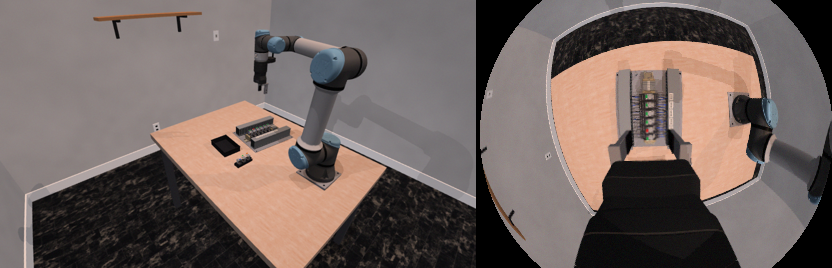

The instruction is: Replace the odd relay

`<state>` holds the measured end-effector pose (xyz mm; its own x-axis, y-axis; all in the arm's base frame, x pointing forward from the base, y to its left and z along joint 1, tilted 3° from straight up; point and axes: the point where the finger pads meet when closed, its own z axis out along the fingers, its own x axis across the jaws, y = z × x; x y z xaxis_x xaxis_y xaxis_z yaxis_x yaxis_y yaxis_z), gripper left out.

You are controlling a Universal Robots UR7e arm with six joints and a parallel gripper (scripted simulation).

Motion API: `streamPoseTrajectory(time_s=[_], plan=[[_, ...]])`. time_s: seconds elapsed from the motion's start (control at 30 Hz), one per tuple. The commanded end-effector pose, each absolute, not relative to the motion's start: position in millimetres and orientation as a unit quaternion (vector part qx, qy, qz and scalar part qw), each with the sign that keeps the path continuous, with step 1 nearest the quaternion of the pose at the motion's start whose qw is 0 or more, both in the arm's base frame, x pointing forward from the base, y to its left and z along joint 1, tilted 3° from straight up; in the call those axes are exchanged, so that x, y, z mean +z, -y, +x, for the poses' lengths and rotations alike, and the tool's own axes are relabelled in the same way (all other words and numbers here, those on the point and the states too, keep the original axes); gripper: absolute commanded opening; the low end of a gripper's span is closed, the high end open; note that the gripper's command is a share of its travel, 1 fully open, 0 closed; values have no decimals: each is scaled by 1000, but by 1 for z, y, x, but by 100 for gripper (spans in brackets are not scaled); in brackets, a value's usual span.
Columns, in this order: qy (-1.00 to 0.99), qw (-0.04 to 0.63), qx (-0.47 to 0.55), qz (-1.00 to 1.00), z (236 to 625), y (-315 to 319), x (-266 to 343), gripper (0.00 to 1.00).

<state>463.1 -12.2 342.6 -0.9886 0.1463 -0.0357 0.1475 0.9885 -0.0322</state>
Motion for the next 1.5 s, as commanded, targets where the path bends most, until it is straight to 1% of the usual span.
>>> streamPoseTrajectory(time_s=[0.0,0.07,0.23,0.63,0.8,1.47], plan=[[-997,19,-18,74,464,13,342,100],[-997,19,-18,74,464,13,342,100],[-997,19,-18,74,466,15,282,100],[-997,19,-18,74,466,15,282,100],[-997,19,-18,74,469,17,223,100],[-997,19,-18,74,469,17,224,100]])
